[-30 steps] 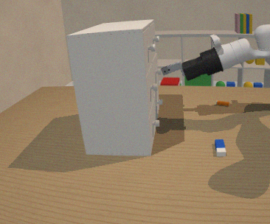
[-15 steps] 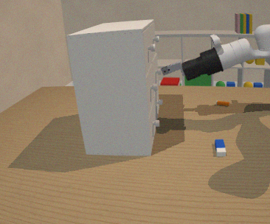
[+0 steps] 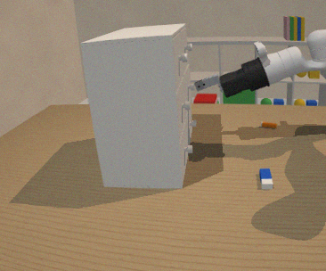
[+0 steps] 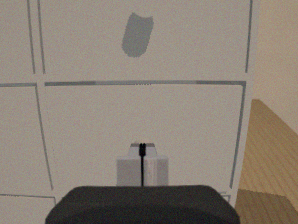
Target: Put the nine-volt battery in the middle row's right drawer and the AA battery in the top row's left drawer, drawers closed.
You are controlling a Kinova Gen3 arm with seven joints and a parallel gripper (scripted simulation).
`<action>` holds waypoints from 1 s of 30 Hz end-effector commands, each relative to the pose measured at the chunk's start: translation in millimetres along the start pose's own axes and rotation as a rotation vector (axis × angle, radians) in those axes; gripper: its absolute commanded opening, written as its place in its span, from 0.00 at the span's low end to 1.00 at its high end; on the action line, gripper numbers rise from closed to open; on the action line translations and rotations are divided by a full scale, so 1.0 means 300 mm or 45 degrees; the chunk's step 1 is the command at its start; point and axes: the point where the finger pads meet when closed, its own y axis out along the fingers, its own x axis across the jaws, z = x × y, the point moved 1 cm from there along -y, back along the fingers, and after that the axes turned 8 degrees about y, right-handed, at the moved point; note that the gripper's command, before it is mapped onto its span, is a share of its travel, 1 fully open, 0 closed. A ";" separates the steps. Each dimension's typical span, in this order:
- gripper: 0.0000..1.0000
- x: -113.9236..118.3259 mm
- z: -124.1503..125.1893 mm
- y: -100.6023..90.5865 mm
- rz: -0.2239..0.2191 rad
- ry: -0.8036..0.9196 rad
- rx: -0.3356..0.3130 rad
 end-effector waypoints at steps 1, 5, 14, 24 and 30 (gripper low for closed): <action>0.00 -0.001 0.001 0.000 0.001 -0.001 0.001; 0.00 -0.001 0.001 0.000 0.001 -0.001 0.001; 0.00 -0.001 -0.001 -0.006 0.001 -0.001 0.000; 0.00 0.005 -0.039 -0.113 0.001 -0.001 0.001; 0.00 0.007 -0.055 -0.157 0.001 -0.001 0.001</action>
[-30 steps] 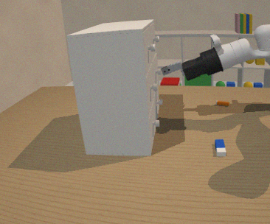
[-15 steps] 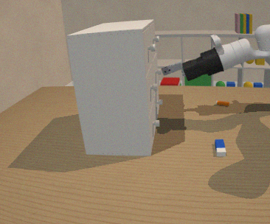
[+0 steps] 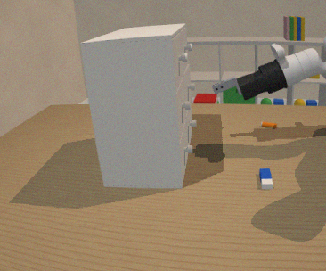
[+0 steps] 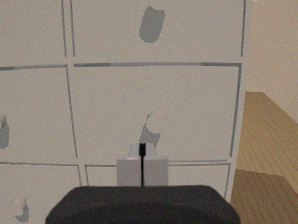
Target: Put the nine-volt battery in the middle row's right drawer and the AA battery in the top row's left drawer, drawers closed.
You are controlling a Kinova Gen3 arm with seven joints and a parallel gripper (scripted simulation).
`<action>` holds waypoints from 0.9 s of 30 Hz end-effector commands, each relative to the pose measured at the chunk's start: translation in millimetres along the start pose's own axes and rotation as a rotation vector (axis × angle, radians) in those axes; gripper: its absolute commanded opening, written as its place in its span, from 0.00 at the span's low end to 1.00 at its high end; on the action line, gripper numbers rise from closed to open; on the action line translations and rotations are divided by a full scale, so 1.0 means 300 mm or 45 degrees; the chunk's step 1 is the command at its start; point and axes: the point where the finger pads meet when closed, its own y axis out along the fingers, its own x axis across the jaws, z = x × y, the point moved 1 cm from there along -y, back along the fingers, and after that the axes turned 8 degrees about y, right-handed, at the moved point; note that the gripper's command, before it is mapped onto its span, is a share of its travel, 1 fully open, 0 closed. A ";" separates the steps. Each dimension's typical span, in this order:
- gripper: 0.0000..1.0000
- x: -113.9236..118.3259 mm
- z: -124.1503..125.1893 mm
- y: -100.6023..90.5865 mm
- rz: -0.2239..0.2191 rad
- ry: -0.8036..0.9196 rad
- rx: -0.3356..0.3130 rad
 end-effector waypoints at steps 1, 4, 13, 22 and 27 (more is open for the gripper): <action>0.00 0.030 0.018 -0.022 -0.026 0.000 0.017; 0.00 0.030 0.018 -0.027 -0.026 0.000 0.017; 0.00 0.028 0.019 -0.107 -0.026 0.000 0.017; 0.00 0.026 0.021 -0.200 -0.026 0.000 0.017; 0.00 0.026 0.021 -0.202 -0.026 0.000 0.017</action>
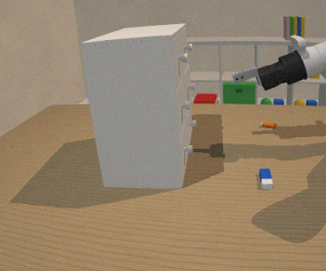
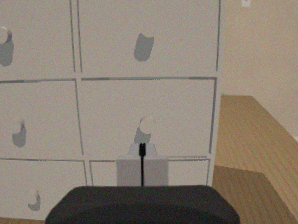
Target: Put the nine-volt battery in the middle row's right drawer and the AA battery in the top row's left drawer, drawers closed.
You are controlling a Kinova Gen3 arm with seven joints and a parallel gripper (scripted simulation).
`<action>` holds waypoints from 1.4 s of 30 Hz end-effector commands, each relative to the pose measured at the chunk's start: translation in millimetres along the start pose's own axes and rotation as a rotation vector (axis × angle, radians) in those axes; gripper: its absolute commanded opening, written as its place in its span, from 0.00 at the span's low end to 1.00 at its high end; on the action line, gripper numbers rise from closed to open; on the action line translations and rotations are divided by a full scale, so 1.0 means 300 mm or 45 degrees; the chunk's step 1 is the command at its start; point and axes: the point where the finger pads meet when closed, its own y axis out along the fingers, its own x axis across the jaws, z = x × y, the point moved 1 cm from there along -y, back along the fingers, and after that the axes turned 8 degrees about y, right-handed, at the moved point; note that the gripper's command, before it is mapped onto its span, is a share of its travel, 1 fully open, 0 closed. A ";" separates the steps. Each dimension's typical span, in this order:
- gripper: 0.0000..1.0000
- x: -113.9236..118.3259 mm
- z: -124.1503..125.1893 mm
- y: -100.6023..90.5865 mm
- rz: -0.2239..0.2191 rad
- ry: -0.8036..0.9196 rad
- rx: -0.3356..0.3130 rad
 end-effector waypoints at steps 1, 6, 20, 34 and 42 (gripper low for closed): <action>0.00 0.011 0.007 -0.008 -0.011 -0.003 0.005; 0.00 0.011 0.008 -0.009 -0.012 -0.003 -0.001; 0.00 0.011 0.024 -0.031 -0.024 0.000 -0.096; 0.00 0.000 0.065 -0.080 -0.060 -0.002 -0.337; 0.00 -0.003 0.105 -0.129 -0.091 -0.002 -0.576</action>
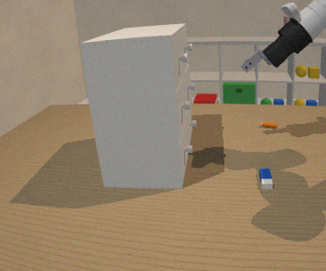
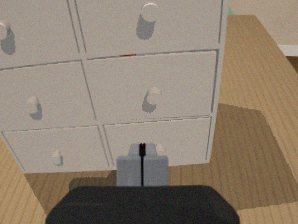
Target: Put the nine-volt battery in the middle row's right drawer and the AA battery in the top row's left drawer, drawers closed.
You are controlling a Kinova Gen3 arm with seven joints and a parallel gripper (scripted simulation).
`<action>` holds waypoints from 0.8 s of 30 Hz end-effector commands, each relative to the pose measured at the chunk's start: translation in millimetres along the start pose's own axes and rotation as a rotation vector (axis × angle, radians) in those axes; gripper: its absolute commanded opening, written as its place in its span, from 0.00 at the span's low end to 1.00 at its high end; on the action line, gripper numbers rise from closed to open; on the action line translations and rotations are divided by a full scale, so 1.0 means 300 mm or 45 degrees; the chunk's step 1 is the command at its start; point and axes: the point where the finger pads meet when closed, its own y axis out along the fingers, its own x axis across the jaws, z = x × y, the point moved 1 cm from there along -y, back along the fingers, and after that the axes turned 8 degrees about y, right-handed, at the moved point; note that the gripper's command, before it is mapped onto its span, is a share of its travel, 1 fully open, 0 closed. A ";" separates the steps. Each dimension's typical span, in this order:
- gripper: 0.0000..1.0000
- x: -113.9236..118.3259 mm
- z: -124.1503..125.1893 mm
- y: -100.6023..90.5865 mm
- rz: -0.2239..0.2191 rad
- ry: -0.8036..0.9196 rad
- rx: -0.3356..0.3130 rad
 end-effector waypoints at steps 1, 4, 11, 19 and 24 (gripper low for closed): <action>0.00 0.034 0.011 -0.037 -0.070 -0.084 -0.137; 0.00 0.030 0.020 -0.063 -0.088 -0.081 -0.237; 0.00 0.025 0.035 -0.104 -0.116 -0.077 -0.398; 0.00 0.016 0.054 -0.165 -0.161 -0.070 -0.637; 0.00 0.008 0.063 -0.187 -0.181 -0.067 -0.718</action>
